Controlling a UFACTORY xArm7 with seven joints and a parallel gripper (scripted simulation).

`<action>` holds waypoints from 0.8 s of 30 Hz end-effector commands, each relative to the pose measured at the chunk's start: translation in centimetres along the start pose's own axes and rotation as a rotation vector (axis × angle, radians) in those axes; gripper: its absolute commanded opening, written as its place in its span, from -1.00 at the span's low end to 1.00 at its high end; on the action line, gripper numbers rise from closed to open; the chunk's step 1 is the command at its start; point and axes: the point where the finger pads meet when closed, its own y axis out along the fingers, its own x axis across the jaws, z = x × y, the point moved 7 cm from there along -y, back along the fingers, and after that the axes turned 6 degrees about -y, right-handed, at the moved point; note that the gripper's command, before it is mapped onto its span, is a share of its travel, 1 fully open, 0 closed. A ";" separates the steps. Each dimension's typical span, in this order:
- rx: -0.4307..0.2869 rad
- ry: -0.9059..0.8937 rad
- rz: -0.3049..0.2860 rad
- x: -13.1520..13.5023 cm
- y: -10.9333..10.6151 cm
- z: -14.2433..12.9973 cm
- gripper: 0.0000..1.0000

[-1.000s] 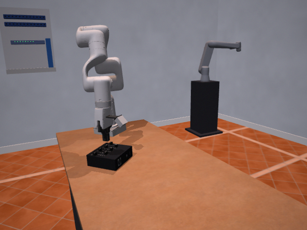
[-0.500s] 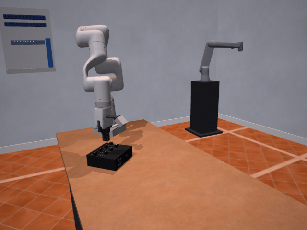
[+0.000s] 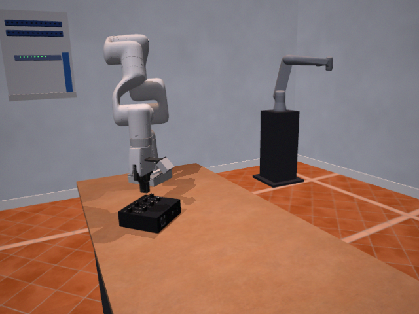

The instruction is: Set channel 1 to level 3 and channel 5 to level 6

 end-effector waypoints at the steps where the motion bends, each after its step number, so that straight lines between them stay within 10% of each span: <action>1: 0.002 0.000 -0.003 0.1 -0.1 0.1 -1.00; 24: 0.002 0.000 -0.003 0.1 1.0 0.1 -1.00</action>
